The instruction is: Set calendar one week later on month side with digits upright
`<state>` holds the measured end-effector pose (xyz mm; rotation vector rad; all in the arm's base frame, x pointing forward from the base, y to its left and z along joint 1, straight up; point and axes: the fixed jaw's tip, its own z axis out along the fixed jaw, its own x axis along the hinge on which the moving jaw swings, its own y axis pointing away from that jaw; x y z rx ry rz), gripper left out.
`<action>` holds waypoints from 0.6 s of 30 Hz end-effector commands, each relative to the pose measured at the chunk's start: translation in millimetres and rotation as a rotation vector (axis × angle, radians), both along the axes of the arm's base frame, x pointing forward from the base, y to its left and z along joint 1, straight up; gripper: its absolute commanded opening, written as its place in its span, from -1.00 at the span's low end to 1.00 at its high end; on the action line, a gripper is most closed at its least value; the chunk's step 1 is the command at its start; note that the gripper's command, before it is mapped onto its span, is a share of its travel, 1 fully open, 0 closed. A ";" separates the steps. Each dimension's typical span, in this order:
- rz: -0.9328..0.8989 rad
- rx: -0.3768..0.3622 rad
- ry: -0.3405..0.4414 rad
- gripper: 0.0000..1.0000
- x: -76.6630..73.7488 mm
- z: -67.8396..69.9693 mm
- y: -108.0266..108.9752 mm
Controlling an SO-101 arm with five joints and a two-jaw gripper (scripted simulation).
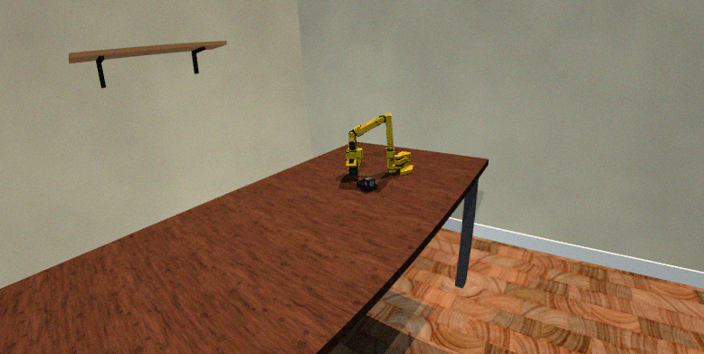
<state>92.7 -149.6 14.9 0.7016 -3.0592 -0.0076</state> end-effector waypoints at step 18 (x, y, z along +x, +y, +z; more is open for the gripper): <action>-0.002 -0.027 -0.018 -1.00 1.7 4.9 -6.3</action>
